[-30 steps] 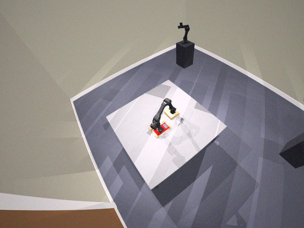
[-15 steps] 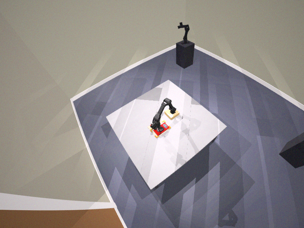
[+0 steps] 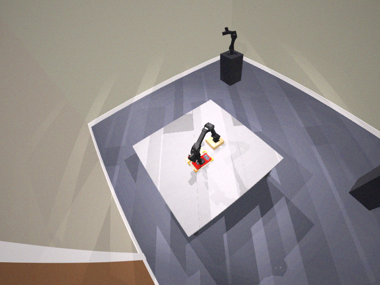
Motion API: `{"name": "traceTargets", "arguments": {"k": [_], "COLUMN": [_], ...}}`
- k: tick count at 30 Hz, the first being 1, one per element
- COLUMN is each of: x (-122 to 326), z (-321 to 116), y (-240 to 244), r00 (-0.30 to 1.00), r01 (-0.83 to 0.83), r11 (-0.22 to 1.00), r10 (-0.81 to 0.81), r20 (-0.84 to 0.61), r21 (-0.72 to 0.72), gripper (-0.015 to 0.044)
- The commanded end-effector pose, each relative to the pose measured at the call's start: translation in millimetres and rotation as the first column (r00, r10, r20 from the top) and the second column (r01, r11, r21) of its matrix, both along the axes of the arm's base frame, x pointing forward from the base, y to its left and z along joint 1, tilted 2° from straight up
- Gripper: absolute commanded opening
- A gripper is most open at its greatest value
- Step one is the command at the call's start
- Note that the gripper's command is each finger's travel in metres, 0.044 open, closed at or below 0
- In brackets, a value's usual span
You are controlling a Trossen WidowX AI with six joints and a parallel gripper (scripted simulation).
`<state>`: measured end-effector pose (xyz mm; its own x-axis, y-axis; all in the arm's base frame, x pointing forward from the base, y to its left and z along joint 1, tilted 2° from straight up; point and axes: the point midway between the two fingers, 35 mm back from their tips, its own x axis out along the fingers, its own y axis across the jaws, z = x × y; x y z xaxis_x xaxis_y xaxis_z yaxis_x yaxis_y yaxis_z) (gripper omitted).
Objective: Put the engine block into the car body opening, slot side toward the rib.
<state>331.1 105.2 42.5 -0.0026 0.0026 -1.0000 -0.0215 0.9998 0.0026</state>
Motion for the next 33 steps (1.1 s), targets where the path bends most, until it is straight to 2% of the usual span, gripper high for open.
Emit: {"name": "traceTargets", "arguments": {"k": [1,5,14,33], "x": [0.2,0.2,0.2,0.8], "z": [0.1,-0.1,-0.6,-2.3], "y": [0.6,0.6,0.5,0.6], "r00": [0.996,0.997,0.999,0.998], "r01": [0.089,0.083,-0.050,0.056], "r11": [0.996,0.997,0.999,0.998], "r10": [-0.089,-0.083,0.050,-0.056], "r20": [0.002,0.003,0.004,0.003], "r21": [0.005,0.005,0.005,0.005], "gripper": [0.0158,0.0158,0.0158,0.0158]}}
